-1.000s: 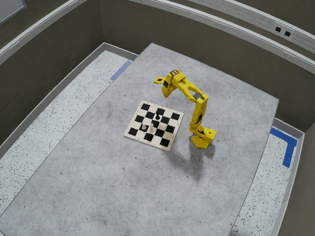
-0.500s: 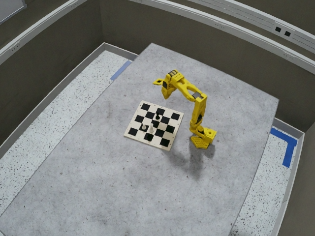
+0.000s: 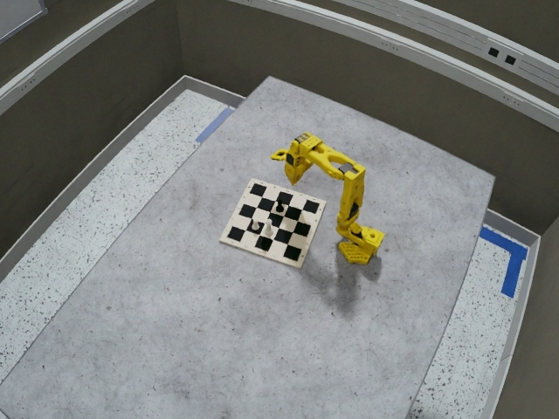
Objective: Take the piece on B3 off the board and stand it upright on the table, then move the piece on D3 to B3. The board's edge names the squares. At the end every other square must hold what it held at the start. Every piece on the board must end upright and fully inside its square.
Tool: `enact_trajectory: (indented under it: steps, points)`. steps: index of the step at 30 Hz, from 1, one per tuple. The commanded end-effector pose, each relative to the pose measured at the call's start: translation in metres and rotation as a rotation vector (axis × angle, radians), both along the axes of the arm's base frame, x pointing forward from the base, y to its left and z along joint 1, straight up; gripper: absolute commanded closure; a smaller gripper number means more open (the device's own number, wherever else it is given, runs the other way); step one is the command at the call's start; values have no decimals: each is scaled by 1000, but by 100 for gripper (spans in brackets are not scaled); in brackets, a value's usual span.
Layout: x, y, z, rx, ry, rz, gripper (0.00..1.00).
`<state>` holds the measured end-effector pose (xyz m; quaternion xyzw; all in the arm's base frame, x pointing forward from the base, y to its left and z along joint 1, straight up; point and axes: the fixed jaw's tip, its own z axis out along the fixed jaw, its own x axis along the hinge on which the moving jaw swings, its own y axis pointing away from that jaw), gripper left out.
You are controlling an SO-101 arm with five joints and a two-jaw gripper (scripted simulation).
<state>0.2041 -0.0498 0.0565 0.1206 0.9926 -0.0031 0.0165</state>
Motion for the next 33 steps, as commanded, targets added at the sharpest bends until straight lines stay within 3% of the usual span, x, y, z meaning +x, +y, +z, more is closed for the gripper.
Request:
enact_trajectory:
  steps: [1, 10, 33]
  points:
    - [0, -2, -15, 3, 7, -8, 100]
    - [0, -2, -26, 3, 7, -8, 100]
    - [-5, -1, -31, 3, 8, -7, 100]
